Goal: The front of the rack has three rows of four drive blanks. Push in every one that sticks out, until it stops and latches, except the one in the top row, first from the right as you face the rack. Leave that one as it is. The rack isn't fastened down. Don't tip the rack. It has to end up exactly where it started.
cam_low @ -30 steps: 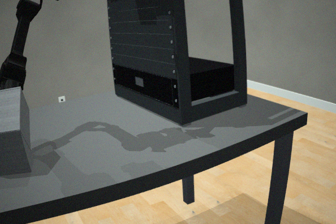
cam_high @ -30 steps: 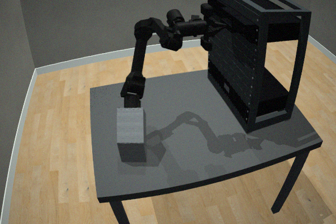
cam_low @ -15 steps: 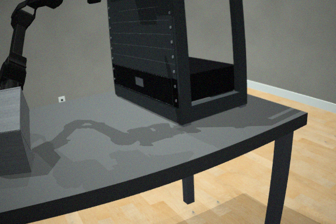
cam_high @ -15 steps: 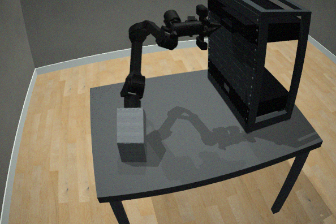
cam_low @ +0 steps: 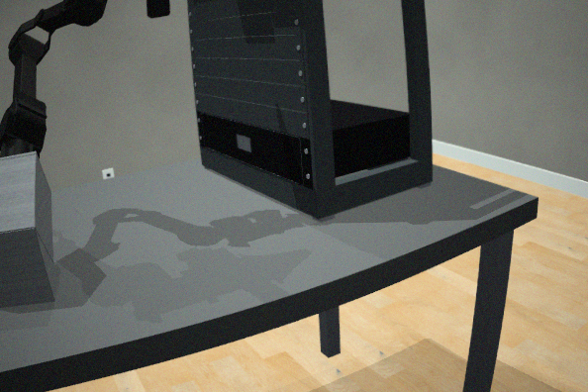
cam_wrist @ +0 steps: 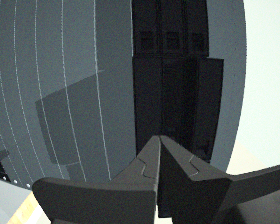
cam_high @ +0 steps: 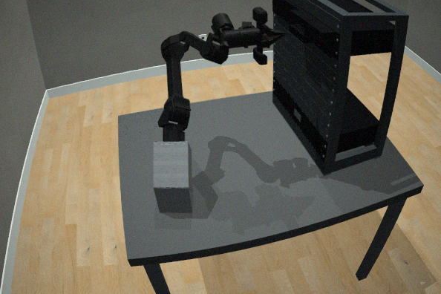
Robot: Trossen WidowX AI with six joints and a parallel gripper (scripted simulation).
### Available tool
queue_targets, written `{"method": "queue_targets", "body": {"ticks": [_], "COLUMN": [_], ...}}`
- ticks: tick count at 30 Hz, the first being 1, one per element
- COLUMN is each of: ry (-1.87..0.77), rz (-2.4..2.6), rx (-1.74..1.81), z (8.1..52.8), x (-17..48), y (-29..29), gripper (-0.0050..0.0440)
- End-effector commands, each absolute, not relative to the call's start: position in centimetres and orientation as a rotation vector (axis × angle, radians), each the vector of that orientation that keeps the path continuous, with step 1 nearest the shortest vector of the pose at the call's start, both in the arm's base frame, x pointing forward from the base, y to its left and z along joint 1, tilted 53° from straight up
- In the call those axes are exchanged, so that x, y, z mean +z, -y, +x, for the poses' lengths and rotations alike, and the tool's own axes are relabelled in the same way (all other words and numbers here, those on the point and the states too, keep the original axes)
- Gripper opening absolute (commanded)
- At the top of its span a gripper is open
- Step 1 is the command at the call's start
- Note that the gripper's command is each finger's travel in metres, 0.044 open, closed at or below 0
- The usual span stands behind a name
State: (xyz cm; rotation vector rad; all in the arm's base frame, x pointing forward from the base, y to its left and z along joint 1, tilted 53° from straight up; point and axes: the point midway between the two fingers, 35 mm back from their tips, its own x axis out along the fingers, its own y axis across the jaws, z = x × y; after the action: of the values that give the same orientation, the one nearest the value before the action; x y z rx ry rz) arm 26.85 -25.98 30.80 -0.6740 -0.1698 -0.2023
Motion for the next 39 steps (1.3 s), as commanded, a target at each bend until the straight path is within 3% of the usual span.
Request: {"method": "queue_targets", "body": {"ticks": [1,11,39], "ry": [0.167,0.167,0.167], "rz": [-0.680,-0.680,-0.680], "rx": [-0.211,-0.211,-0.211], "z": [26.8,30.4,30.5], "x": [31.1,31.9,32.0], "y": [25.7,26.2,26.2], "gripper": [0.0000,0.0000,0.0000]}}
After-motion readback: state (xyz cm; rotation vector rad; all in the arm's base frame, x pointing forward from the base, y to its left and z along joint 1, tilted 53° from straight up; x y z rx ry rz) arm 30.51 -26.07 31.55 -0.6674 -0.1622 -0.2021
